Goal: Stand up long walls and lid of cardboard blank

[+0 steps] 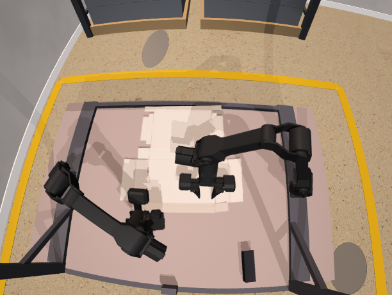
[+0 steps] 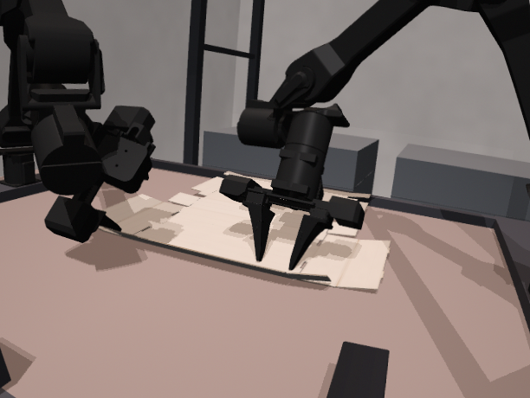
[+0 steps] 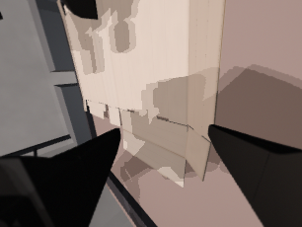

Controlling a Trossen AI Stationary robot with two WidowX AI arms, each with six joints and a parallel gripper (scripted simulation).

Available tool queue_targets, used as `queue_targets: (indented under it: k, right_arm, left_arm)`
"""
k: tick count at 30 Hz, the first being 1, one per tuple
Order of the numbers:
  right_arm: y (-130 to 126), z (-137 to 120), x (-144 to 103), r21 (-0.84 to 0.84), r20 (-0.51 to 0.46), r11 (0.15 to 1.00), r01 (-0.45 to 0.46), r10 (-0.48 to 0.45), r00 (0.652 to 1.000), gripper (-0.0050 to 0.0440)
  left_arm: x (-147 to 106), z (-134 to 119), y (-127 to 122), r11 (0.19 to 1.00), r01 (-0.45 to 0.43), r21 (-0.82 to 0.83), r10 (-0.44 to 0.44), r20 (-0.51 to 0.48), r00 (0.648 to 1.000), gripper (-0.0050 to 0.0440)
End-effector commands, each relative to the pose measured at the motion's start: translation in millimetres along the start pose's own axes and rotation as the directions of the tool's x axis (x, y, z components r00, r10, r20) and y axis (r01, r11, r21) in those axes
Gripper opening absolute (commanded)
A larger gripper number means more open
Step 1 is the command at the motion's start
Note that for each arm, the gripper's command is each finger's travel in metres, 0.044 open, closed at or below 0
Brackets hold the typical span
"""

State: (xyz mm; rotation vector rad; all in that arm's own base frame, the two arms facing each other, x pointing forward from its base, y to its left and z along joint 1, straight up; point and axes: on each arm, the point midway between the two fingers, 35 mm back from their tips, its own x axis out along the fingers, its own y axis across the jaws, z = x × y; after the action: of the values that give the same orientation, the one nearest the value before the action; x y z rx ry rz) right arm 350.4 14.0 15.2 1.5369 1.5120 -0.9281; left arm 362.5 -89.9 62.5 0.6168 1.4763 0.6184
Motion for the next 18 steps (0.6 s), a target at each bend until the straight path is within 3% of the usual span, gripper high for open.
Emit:
queue_targets:
  k: [1,6,9,12,14,18]
  right_arm:
    - [-2.1,6.7,8.0,-0.004,0.019,1.000,0.008,-0.008,1.000,0.0203]
    - [-2.7,6.7,8.4,-0.004,0.019,1.000,0.008,-0.008,1.000,0.0203]
    - [-3.1,6.9,8.8,-0.003,0.019,1.000,0.009,-0.009,1.000,0.0203]
    - [-4.5,7.4,9.6,-0.001,0.020,1.000,0.012,-0.012,1.000,0.0203]
    - [-4.5,7.4,9.6,-0.001,0.020,1.000,0.012,-0.012,1.000,0.0203]
    - [-9.3,11.0,12.1,0.006,0.023,1.000,0.018,-0.018,1.000,0.0203]
  left_arm:
    - [-6.4,2.2,2.9,1.000,0.023,-0.017,-0.023,0.016,1.000,0.0398]
    - [-6.4,2.2,2.7,0.999,0.045,-0.017,-0.044,0.012,0.999,0.0398]
    - [-5.9,1.8,4.6,0.992,0.129,-0.019,-0.129,0.002,0.992,0.0398]
    - [-8.3,2.5,6.5,0.963,0.267,-0.018,-0.267,0.004,0.964,0.0398]
    - [-8.3,2.5,6.5,0.963,0.267,-0.018,-0.267,0.004,0.964,0.0398]
    - [-15.2,4.9,6.9,0.928,0.372,-0.011,-0.372,0.020,0.928,0.0398]
